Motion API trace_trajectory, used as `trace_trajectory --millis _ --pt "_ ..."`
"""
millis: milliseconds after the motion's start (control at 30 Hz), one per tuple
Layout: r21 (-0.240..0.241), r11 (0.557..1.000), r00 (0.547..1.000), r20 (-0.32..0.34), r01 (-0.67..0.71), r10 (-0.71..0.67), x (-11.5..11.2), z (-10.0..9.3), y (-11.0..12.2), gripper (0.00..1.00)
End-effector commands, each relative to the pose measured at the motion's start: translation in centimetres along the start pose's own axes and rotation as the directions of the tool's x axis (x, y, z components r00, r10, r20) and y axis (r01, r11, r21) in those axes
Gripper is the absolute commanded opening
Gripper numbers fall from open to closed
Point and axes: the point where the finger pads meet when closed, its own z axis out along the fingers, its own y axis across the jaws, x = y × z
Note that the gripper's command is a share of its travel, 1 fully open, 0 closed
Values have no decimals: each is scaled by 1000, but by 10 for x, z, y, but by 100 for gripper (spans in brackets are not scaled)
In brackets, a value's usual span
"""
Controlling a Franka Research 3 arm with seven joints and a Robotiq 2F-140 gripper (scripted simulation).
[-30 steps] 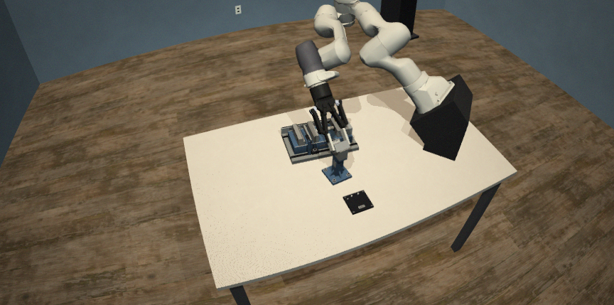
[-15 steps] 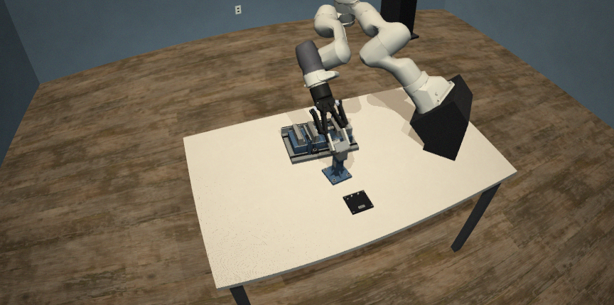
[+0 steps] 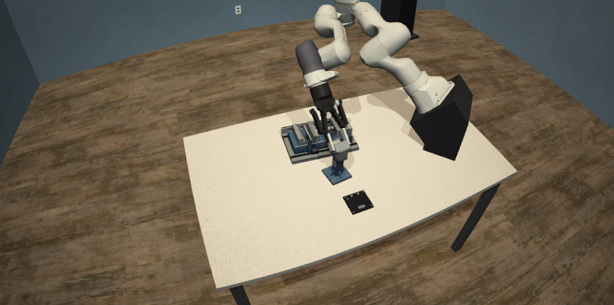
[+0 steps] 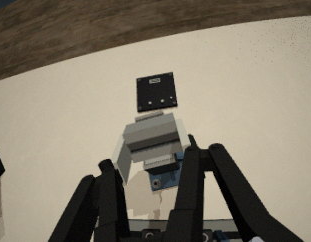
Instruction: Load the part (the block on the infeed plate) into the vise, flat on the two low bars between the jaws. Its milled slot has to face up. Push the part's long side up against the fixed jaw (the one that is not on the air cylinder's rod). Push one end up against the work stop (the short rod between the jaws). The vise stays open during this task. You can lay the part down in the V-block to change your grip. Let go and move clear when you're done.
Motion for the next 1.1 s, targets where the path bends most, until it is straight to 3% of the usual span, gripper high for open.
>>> trace_trajectory --millis 0,1067 --pt "3 1000 1000 -1 2 -2 0 0 0 0" --pt "3 1000 1000 -1 2 -2 5 -4 0 0"
